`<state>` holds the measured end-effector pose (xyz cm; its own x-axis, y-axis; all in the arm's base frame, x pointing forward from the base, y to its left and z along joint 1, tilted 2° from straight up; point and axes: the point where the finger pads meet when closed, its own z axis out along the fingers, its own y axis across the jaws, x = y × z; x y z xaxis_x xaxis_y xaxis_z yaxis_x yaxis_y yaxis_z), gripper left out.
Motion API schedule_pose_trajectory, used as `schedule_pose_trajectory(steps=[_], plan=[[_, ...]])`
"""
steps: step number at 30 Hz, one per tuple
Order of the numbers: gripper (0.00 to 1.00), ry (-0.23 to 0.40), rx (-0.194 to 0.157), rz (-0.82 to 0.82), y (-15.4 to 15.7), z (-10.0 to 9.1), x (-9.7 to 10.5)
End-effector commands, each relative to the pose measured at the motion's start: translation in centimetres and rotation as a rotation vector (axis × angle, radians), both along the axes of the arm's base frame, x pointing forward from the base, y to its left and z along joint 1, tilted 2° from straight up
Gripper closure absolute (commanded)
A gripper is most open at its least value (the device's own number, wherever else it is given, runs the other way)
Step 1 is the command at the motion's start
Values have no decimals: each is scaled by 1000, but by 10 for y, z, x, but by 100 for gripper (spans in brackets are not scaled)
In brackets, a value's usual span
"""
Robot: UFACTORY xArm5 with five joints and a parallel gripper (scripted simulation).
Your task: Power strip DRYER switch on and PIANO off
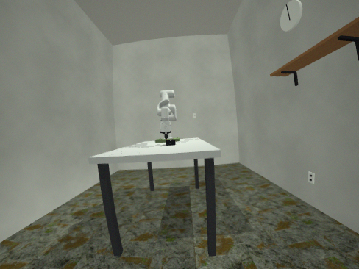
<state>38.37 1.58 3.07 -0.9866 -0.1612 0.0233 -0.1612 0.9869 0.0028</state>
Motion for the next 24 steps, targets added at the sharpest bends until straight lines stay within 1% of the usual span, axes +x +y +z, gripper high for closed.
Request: schedule_pose_trajectory(steps=[1,24], plan=[[100,-3,0,0,0,1,1],[100,-3,0,0,-1,-5,1]])
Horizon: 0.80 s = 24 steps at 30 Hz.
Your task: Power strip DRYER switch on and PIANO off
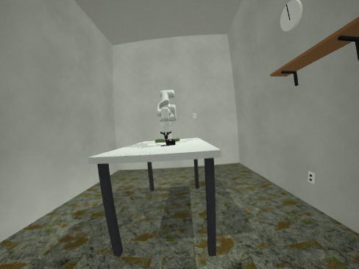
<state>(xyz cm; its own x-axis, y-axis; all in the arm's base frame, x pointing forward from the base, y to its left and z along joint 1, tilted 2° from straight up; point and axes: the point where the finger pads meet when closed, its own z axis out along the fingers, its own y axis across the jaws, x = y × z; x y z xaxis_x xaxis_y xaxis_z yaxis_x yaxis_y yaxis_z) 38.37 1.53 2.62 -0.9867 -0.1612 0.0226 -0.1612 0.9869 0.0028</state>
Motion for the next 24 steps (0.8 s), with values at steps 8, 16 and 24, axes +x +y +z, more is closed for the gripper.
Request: schedule_pose_trajectory(steps=[8,16,24], plan=[[100,-3,0,0,0,-3,1],[100,-3,0,0,0,-3,1],[100,-3,0,0,0,-3,1]])
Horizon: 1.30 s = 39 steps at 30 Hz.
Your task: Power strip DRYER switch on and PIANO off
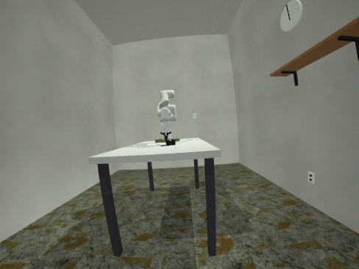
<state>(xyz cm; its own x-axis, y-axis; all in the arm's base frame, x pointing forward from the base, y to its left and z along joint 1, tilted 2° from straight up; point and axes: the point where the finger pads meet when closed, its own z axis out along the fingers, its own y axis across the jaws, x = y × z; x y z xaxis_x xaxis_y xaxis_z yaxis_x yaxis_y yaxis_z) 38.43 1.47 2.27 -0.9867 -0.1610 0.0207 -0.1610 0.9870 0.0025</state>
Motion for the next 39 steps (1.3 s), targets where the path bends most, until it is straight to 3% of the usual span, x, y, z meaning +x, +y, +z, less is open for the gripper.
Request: schedule_pose_trajectory(steps=[1,13,25,39], plan=[[100,-1,0,0,0,0,0],[100,-1,0,0,-1,8,1],[100,-1,0,0,-1,37,1],[100,-1,0,0,-1,39,1]])
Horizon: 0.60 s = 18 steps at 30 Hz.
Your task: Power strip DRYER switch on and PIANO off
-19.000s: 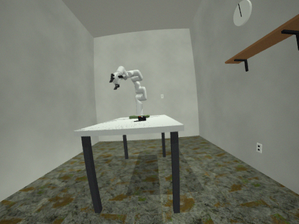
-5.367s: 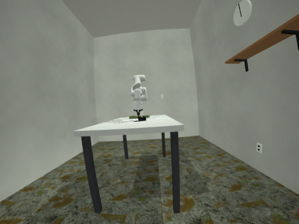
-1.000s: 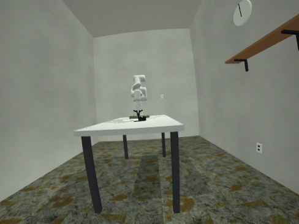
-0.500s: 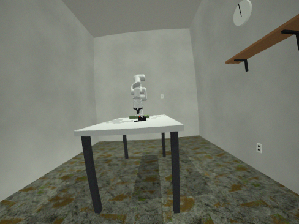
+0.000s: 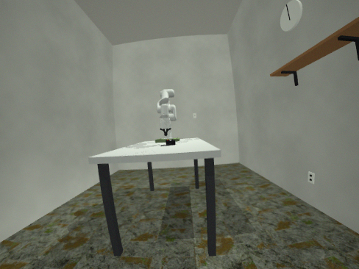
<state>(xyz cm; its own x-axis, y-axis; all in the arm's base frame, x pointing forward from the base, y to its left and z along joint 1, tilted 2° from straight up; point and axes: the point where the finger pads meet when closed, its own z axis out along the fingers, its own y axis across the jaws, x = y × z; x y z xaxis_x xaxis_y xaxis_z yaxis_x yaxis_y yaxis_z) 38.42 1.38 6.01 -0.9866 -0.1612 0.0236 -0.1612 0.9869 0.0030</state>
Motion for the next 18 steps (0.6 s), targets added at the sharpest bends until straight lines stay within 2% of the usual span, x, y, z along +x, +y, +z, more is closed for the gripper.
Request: schedule_pose_trajectory(steps=[1,10,12,16,18], plan=[[100,-4,0,0,0,1,1],[100,-4,0,0,0,1,2],[100,-4,0,0,5,4,11],[100,-5,-1,0,23,14,41],[100,-5,-1,0,25,15,44]])
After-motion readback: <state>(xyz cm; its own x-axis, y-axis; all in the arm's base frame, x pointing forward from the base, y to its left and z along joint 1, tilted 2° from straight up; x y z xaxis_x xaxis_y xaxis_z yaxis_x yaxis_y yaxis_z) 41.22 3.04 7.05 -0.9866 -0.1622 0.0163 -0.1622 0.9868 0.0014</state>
